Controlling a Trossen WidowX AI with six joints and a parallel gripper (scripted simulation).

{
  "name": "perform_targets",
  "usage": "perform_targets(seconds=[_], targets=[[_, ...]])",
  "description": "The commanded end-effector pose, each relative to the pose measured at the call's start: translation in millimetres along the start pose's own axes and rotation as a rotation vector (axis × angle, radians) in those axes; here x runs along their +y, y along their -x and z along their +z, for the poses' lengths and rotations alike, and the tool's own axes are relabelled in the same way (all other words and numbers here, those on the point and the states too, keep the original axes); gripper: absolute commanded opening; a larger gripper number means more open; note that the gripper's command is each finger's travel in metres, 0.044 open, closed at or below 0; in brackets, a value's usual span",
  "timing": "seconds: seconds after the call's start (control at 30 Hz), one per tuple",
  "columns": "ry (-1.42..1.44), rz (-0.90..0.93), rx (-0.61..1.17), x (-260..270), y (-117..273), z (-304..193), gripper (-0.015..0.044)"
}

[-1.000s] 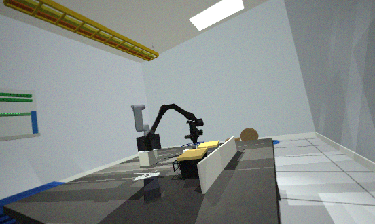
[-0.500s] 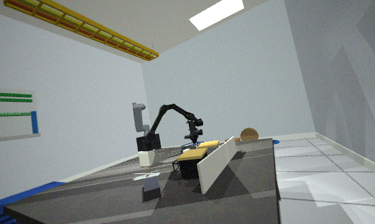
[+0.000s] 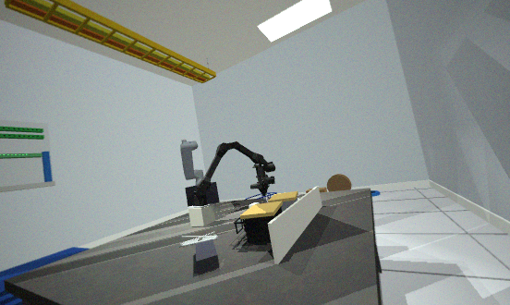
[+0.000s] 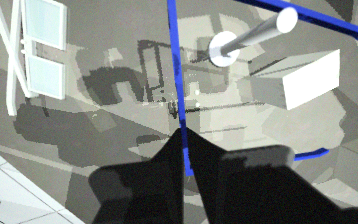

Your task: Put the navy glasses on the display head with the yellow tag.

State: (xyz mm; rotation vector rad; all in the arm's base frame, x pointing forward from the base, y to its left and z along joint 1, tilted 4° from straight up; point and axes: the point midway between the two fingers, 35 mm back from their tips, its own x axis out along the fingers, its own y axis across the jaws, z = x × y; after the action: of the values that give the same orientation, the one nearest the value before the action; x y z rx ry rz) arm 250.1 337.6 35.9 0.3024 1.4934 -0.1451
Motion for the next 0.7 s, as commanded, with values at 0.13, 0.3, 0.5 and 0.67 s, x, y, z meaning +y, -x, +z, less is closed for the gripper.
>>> perform_targets(seconds=[0.13,0.3,0.5,0.67], targets=[[-0.001,-0.001,0.0,2.4,0.0,-8.1,0.0],[-0.001,-0.001,0.001,3.4,0.0,-12.7,0.0],[-0.001,-0.001,0.001,4.1,0.0,-17.0,0.0],[-0.001,-0.001,0.001,4.2,0.0,-17.4,0.0]])
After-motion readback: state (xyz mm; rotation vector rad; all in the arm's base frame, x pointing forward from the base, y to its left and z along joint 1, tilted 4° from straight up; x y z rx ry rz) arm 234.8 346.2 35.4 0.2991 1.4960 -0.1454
